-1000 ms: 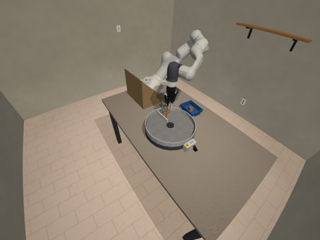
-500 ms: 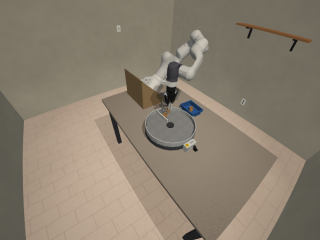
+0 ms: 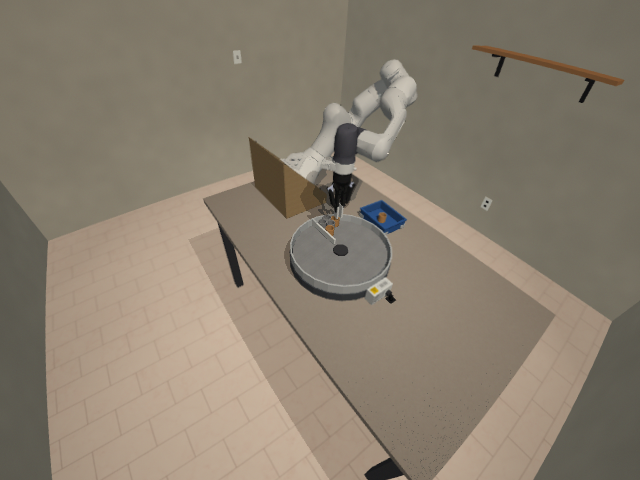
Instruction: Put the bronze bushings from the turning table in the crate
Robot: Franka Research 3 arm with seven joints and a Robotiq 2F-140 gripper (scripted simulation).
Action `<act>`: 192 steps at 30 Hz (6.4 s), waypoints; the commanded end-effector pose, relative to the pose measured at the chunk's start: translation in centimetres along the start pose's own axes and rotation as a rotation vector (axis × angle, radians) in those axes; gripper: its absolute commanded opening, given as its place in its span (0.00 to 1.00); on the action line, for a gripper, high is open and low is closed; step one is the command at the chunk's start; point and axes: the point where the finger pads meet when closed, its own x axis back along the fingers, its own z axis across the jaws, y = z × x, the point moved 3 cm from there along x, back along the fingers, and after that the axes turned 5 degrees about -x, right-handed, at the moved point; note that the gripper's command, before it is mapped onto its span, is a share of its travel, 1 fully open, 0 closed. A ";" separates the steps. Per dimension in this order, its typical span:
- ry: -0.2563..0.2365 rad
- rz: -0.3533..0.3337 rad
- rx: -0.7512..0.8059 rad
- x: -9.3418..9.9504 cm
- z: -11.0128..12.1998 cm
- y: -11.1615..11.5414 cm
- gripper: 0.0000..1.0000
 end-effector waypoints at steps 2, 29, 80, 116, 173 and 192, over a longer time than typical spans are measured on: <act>-0.002 -0.001 -0.002 0.0 -0.2 -0.1 0.10; -0.002 -0.001 -0.002 -1.5 -0.2 -0.1 0.10; -0.002 -0.001 -0.002 -1.5 -0.2 -0.1 0.00; -0.002 -0.001 -0.002 2.1 -0.2 -0.1 0.00; -0.002 -0.001 -0.002 5.3 1.5 -0.5 0.00; -0.002 -0.001 -0.002 5.2 17.5 -3.8 0.00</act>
